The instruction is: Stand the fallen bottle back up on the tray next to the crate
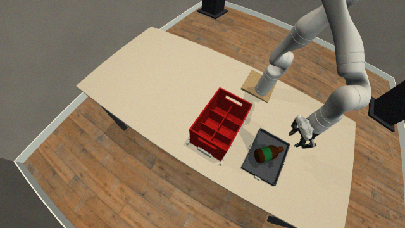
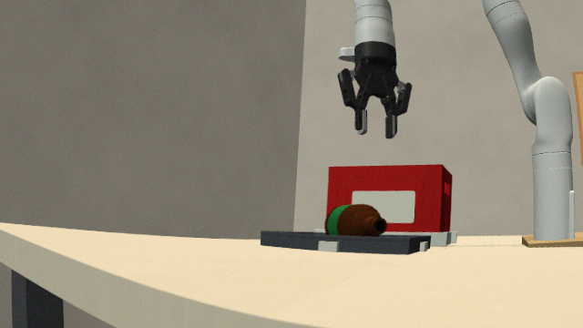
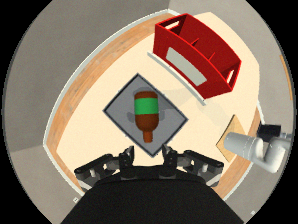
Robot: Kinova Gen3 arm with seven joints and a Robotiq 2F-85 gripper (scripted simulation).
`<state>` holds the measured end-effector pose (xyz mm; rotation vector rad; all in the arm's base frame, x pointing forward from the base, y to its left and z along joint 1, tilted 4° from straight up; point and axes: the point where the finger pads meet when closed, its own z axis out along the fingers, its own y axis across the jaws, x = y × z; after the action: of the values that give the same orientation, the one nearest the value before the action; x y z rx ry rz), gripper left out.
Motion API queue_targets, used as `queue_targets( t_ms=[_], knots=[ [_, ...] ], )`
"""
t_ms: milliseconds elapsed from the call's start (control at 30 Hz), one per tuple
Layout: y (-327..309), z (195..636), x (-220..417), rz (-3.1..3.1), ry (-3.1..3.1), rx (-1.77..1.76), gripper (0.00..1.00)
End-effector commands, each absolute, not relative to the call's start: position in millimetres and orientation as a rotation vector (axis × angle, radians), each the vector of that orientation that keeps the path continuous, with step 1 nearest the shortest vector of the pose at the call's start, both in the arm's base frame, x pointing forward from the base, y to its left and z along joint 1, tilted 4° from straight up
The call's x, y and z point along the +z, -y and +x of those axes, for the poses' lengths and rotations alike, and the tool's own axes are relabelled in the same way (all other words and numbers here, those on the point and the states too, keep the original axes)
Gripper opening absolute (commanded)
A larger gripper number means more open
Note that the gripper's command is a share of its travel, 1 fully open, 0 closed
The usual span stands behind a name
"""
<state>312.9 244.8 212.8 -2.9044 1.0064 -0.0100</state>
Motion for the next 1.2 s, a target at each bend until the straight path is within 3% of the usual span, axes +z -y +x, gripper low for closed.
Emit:
queue_targets(
  t_ms=[0, 1167],
  knots=[
    [-245.0, 313.1, 213.4, -2.903, -1.006, -0.012, 0.64],
    [-245.9, 313.7, 196.5, -2.905, -1.005, -0.009, 0.64]
  ],
)
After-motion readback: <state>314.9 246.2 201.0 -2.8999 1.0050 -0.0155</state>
